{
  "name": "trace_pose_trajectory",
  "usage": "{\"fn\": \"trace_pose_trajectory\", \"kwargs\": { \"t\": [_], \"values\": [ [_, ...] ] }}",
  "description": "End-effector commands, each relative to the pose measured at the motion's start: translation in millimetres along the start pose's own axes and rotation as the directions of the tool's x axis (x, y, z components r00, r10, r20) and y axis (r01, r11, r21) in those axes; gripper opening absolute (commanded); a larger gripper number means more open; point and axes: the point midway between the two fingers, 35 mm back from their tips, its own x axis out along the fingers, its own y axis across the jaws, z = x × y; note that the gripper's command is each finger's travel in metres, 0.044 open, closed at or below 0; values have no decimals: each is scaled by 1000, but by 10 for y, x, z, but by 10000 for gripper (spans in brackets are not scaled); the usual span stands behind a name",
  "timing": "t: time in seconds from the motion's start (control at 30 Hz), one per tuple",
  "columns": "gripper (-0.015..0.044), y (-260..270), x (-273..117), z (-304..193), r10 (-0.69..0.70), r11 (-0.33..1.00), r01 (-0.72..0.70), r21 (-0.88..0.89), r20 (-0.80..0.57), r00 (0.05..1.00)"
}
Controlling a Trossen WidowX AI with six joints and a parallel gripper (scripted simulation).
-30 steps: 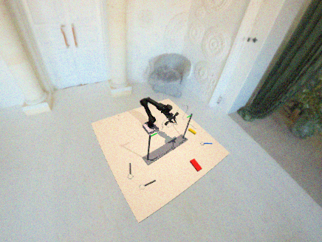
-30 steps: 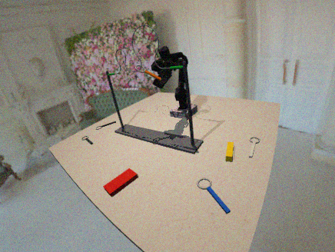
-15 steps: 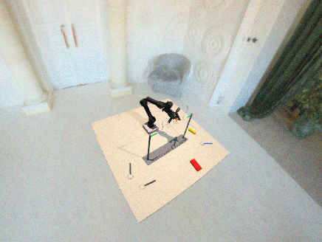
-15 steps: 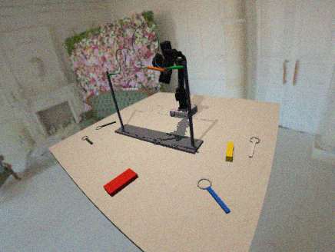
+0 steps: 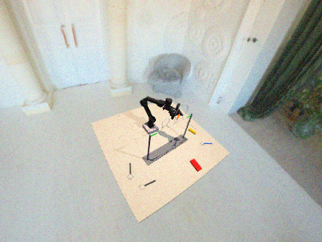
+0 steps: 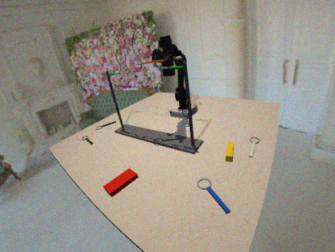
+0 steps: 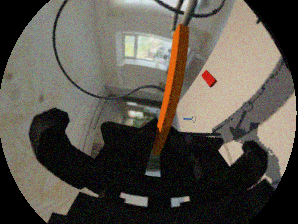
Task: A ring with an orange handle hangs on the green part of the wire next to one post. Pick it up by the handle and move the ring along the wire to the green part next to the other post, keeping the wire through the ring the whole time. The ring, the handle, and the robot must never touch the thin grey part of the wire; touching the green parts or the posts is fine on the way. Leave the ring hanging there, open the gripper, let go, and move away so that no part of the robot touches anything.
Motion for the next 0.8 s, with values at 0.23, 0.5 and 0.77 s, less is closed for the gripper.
{"fn": "trace_pose_trajectory", "kwargs": {
  "t": [0.23,0.5,0.77],
  "values": [
    [-150,411,-80,41,136,965,-129,229,-16,991],
    [-150,662,-159,125,222,904,-203,376,-8,975],
    [-150,852,-240,227,286,838,-254,483,7,958]
  ]
}}
